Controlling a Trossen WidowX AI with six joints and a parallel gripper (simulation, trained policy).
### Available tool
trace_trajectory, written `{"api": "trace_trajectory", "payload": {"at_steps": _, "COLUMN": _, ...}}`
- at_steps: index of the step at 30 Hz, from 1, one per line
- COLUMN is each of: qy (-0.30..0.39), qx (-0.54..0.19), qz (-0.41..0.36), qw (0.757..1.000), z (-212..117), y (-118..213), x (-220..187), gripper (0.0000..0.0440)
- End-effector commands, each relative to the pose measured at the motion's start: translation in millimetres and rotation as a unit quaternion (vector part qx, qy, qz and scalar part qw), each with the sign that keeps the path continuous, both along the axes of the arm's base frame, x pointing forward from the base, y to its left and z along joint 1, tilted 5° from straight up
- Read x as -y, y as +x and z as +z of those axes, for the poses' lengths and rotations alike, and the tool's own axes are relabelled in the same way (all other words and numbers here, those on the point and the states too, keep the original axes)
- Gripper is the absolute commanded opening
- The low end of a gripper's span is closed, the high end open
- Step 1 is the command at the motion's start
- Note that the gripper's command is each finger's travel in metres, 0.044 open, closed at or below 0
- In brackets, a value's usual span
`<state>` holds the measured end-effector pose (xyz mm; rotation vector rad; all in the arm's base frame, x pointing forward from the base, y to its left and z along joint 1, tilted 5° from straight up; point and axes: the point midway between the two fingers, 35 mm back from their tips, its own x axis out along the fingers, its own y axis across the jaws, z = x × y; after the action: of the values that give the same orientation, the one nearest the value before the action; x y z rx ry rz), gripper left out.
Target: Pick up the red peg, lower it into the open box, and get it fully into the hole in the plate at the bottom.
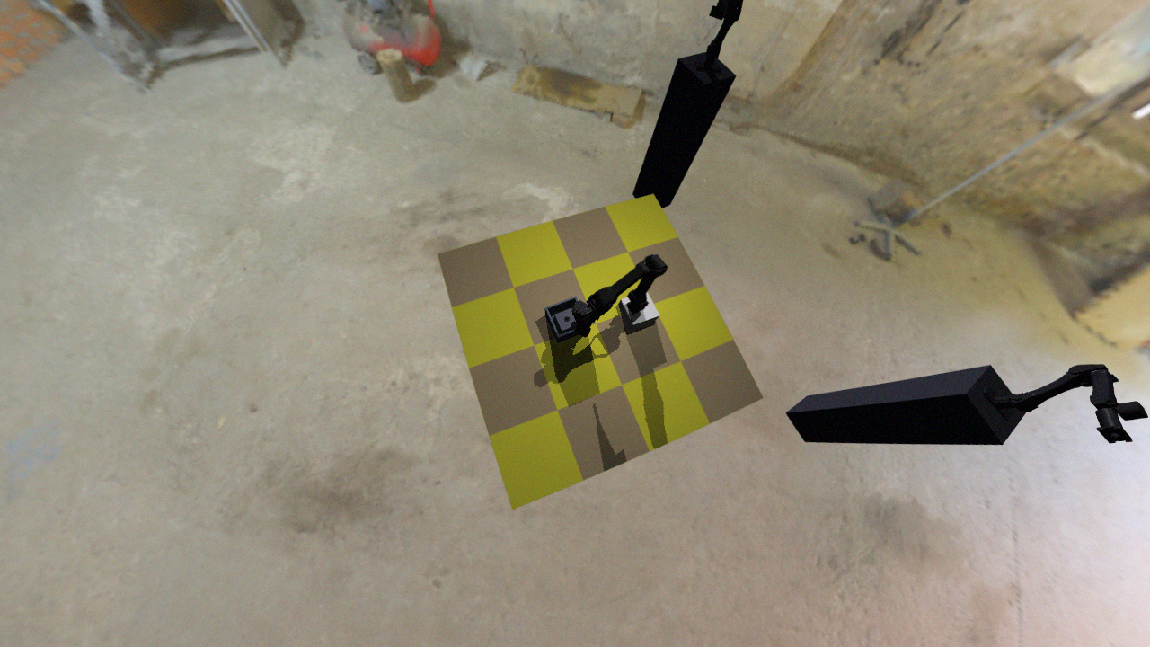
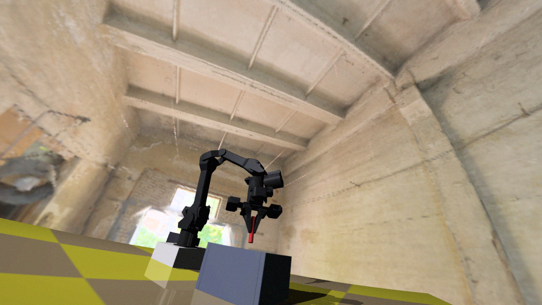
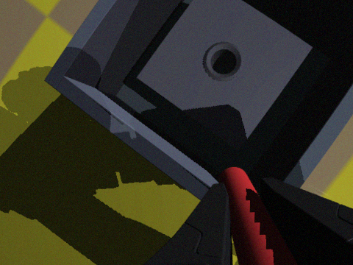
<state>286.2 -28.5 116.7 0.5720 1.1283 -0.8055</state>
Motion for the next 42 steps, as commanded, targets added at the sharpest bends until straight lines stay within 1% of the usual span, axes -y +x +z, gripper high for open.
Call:
{"api": "trace_trajectory", "payload": {"at_steps": 1, "qy": 0.002, "qx": 0.005, "qz": -0.008, "qw": 1.000, "z": 0, "y": 8, "x": 11, "gripper": 0.0000}}
{"api": "trace_trajectory", "payload": {"at_steps": 15, "qy": 0.016, "qx": 0.012, "qz": -0.049, "qw": 0.999, "z": -14, "y": 32, "x": 54, "gripper": 0.0004}}
{"api": "trace_trajectory", "payload": {"at_steps": 23, "qy": 0.029, "qx": 0.000, "qz": -0.057, "qw": 0.998, "z": -35, "y": 40, "x": 66, "gripper": 0.0000}}
{"api": "trace_trajectory", "payload": {"at_steps": 25, "qy": 0.030, "qx": -0.006, "qz": -0.057, "qw": 0.998, "z": -42, "y": 40, "x": 68, "gripper": 0.0007}}
{"api": "trace_trajectory", "payload": {"at_steps": 27, "qy": 0.032, "qx": -0.013, "qz": -0.055, "qw": 0.998, "z": -49, "y": 41, "x": 70, "gripper": 0.0038}}
{"api": "trace_trajectory", "payload": {"at_steps": 31, "qy": 0.032, "qx": -0.025, "qz": -0.047, "qw": 0.998, "z": -58, "y": 41, "x": 74, "gripper": 0.0128}}
{"api": "trace_trajectory", "payload": {"at_steps": 33, "qy": 0.031, "qx": -0.034, "qz": -0.041, "qw": 0.998, "z": -62, "y": 42, "x": 76, "gripper": 0.0140}}
{"api": "trace_trajectory", "payload": {"at_steps": 38, "qy": 0.025, "qx": -0.032, "qz": -0.031, "qw": 0.999, "z": -61, "y": 57, "x": 83, "gripper": 0.0260}}
{"api": "trace_trajectory", "payload": {"at_steps": 42, "qy": 0.017, "qx": -0.032, "qz": -0.022, "qw": 0.999, "z": -57, "y": 67, "x": 91, "gripper": 0.0343}}
